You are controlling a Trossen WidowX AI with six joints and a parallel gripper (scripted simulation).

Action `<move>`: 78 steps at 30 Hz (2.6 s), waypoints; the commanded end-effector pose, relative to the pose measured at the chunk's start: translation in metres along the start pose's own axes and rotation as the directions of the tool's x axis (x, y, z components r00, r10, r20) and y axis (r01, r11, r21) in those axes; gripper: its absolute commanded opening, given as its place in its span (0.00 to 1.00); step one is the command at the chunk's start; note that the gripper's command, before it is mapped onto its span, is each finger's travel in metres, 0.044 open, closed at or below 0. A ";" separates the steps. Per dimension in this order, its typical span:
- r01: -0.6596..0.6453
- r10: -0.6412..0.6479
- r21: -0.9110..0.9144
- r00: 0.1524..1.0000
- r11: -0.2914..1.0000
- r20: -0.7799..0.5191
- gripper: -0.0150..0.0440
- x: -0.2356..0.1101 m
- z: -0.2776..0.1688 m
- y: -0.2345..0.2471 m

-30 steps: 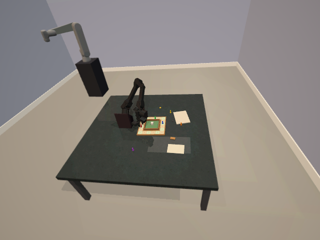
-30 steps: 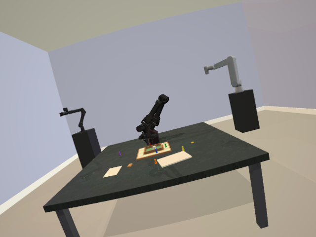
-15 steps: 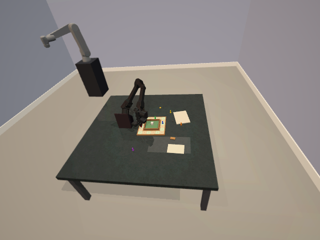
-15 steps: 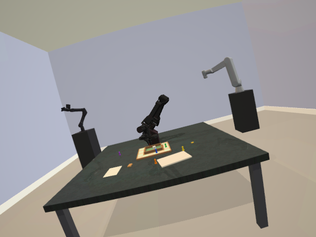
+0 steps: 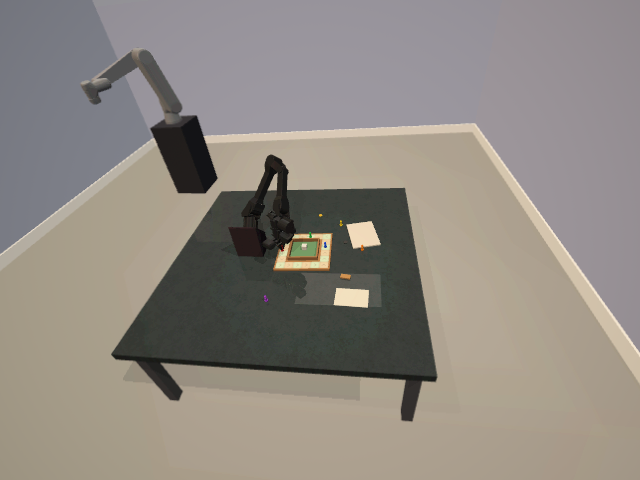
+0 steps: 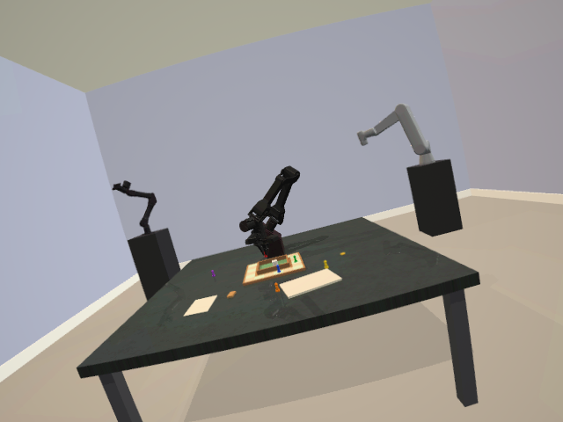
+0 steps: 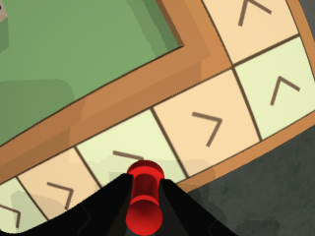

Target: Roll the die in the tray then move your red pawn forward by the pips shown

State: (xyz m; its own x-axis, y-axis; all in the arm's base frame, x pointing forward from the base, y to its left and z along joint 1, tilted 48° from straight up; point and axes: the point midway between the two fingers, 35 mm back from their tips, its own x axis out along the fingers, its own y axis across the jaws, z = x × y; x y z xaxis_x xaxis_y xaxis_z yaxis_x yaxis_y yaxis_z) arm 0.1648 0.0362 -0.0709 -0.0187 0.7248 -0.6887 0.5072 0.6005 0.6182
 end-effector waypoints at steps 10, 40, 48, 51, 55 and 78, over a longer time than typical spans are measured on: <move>0.006 -0.006 -0.008 1.000 1.000 0.004 0.25 -0.068 0.000 -0.002; -0.003 0.003 -0.014 1.000 1.000 0.000 0.25 -0.055 0.054 -0.026; -0.005 0.005 -0.016 1.000 1.000 0.000 0.25 -0.030 0.076 -0.037; -0.006 0.006 -0.016 1.000 1.000 -0.001 0.25 -0.022 0.082 -0.041; -0.006 0.006 -0.016 1.000 1.000 0.000 0.25 -0.019 0.083 -0.041; -0.008 0.008 -0.017 1.000 1.000 -0.002 0.25 0.027 0.082 -0.040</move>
State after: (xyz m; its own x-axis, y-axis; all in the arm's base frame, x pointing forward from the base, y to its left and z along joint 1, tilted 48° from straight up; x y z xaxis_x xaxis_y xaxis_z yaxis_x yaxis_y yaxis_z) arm 0.2169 -0.0013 -0.1413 -0.0109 0.7254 -0.6883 0.4852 0.6057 0.6306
